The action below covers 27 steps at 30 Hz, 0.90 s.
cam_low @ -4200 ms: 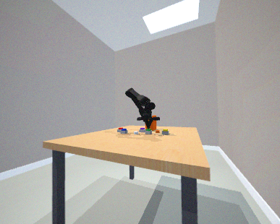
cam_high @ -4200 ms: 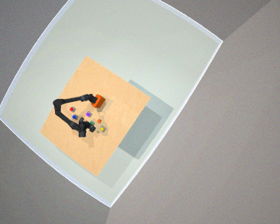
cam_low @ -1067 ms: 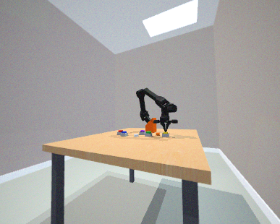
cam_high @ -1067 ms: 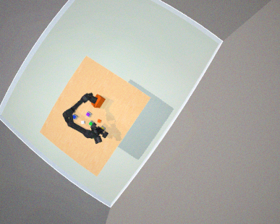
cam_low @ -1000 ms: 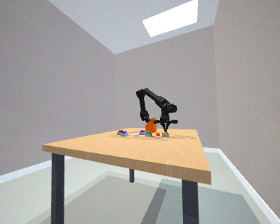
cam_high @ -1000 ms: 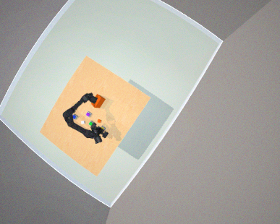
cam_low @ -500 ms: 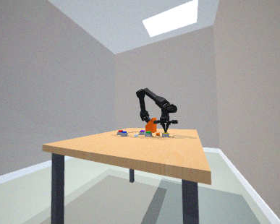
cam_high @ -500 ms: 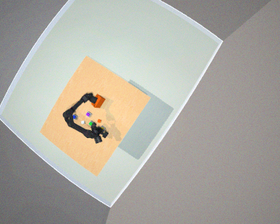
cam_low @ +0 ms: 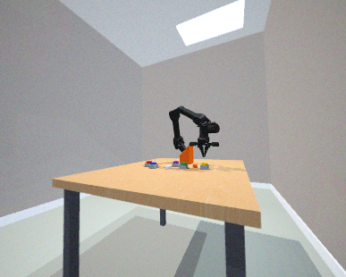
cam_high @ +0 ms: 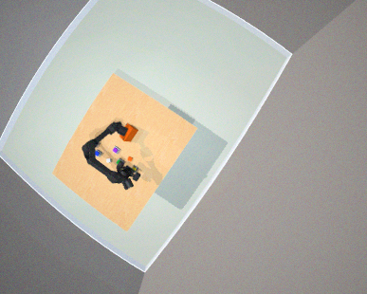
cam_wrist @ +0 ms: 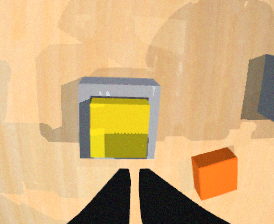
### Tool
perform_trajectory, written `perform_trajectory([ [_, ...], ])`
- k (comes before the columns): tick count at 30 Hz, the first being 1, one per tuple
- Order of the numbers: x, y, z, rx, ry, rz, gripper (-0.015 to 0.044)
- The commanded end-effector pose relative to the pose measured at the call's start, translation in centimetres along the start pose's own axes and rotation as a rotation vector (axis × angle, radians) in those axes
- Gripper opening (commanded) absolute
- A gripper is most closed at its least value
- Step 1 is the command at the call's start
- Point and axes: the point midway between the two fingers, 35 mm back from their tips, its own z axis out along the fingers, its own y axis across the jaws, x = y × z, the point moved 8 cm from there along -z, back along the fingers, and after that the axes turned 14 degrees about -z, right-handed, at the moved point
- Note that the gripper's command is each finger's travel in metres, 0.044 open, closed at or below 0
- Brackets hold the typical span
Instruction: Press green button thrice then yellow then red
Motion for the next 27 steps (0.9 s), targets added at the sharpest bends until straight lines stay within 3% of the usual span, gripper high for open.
perform_trajectory([
  [1, -0.1, 0.0, -4.6, -0.024, -0.027, 0.012, 0.0020],
  [8, -0.6, -1.2, -5.2, -0.034, -0.028, 0.009, 0.0020],
  [18, -3.7, -19.5, -6.7, -0.104, -0.061, -0.013, 0.0020],
  [27, 1.9, -35.0, -5.1, -0.059, -0.062, 0.000, 0.0020],
])
